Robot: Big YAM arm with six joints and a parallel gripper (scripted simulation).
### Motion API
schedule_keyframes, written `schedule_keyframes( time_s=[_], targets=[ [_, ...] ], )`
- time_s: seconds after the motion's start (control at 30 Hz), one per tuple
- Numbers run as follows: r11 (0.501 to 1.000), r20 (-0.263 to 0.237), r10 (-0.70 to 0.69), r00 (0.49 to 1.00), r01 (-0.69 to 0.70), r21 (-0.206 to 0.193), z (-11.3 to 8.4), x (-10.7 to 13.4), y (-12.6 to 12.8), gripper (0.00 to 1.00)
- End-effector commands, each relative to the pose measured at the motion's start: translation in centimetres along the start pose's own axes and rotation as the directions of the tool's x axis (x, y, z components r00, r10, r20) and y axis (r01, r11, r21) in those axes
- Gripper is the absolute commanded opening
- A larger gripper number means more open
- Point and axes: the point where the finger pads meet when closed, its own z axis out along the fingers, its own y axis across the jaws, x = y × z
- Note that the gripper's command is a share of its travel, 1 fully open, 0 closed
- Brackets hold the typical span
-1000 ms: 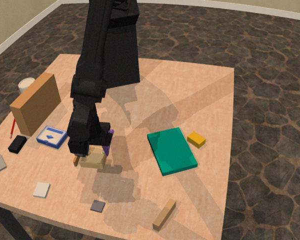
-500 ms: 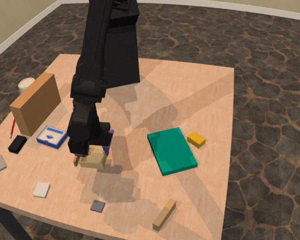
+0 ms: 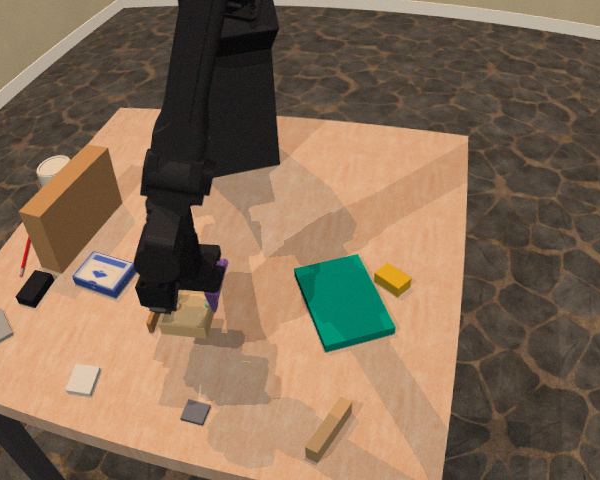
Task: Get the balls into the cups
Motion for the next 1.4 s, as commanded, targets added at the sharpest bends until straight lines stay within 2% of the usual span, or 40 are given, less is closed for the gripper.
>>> schedule_keyframes(
  time_s=[0.0,0.57,0.6,0.7,0.87,1.07,1.13,1.17,1.23,1.37],
  targets=[
    [1.000,0.010,-0.001,1.000,0.001,-0.005,-0.4,-0.7,0.3,0.70],
    [1.000,0.004,0.001,1.000,-0.001,-0.006,0.2,-0.4,0.3,0.70],
    [1.000,0.019,-0.004,1.000,0.004,-0.008,-0.3,-0.8,0.6,0.70],
    [1.000,0.008,-0.001,1.000,0.001,-0.009,0.6,-0.2,0.5,0.70],
    [1.000,0.024,-0.003,1.000,0.003,-0.009,0.6,-0.9,0.7,0.70],
    [1.000,0.012,0.001,1.000,-0.001,-0.007,1.6,-0.4,0.5,0.70],
    [1.000,0.012,0.001,1.000,-0.001,-0.007,1.6,-0.4,0.5,0.70],
    [1.000,0.040,-0.007,0.999,0.008,-0.011,0.6,-1.4,1.0,0.70],
    [1.000,0.012,0.001,1.000,-0.001,-0.007,2.0,-0.4,0.5,0.70],
    [1.000,0.012,0.001,1.000,-0.001,-0.007,2.6,-0.4,0.5,0.70]
  ],
)
